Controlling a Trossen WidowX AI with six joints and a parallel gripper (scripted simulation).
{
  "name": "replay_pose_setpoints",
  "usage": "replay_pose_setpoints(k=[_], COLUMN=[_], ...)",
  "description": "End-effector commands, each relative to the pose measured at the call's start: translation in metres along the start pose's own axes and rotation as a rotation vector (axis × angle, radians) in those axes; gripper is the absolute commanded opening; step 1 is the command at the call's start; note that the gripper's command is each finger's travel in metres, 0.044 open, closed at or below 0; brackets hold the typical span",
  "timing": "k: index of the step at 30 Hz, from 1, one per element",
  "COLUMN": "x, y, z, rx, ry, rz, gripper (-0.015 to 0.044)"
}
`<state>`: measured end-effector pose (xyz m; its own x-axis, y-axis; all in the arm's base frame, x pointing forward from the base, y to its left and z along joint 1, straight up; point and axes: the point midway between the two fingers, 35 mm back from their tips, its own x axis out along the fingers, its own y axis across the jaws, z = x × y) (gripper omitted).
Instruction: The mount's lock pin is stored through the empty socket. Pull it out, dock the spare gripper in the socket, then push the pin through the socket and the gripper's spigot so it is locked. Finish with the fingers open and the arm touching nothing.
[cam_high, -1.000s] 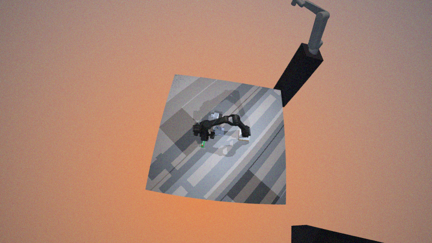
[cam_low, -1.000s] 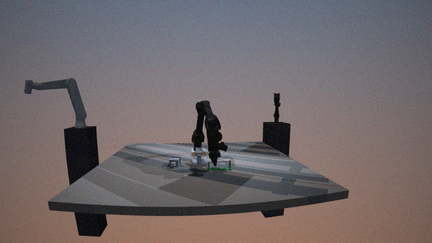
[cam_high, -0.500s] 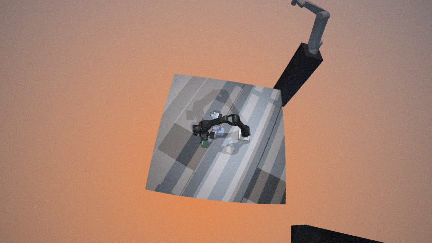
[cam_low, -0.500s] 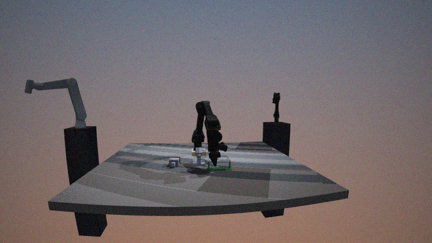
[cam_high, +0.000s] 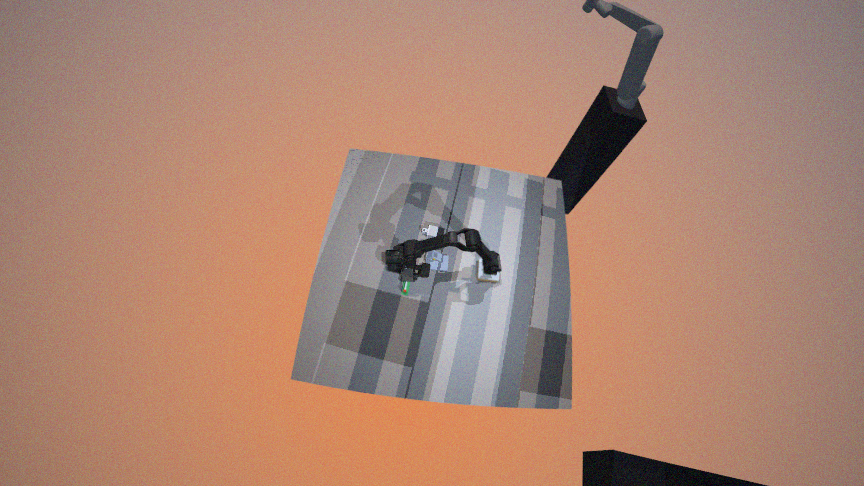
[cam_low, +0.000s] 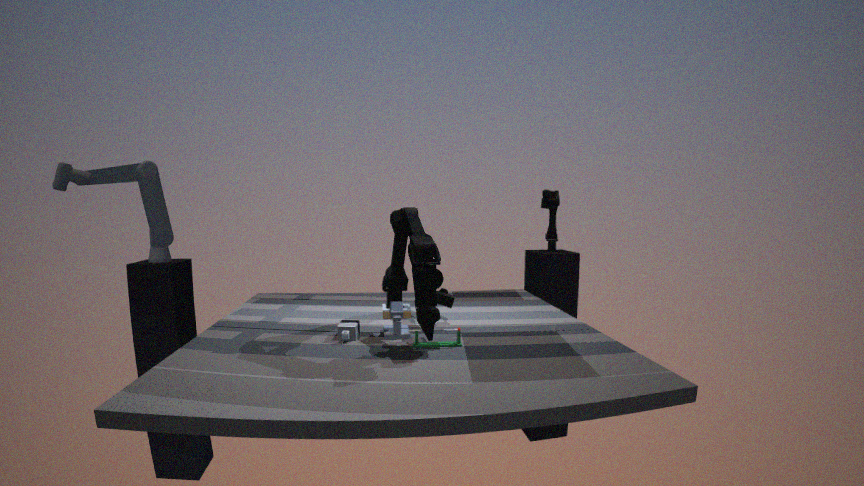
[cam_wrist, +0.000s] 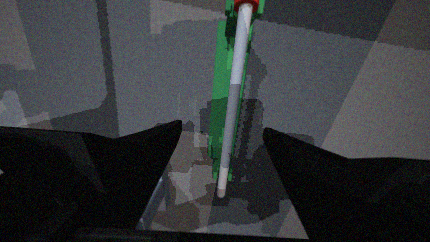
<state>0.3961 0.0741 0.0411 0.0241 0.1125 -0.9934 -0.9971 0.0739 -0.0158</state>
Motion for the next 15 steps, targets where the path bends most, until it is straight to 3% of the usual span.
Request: replay_pose_setpoints(k=[1,15], x=[-0.011,-0.042], y=[0.000,0.003], z=[0.001,0.004], rx=[0.000,0.001], ry=[0.000,0.002], rz=[-0.001,0.011], gripper=[0.0440,0.0440])
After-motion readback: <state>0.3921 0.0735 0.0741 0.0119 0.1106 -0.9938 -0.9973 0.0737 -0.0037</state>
